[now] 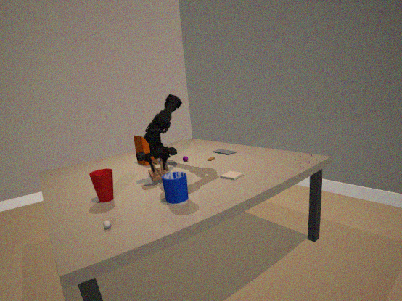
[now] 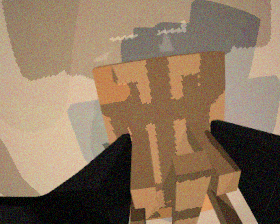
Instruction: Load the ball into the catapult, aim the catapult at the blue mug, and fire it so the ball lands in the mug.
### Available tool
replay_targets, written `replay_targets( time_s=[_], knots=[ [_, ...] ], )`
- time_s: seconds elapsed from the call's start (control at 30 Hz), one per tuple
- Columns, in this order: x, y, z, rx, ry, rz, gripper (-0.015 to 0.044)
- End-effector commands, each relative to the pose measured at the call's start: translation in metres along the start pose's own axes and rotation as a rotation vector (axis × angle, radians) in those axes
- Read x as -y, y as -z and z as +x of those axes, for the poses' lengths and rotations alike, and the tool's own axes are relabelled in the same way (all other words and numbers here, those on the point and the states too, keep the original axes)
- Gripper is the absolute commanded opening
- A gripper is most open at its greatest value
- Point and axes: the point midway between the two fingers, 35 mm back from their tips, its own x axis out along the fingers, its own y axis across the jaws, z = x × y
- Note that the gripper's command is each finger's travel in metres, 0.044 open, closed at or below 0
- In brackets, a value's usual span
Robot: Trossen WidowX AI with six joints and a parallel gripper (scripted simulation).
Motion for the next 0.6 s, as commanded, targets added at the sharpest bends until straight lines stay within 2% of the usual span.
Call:
replay_targets(
  time_s=[0.0, 0.57],
  knots=[
    [0.002, -0.005, -0.041, 0.039, 0.006, -0.008, 0.0],
    [0.002, -0.008, -0.022, 0.04, 0.005, -0.007, 0.0]
  ],
)
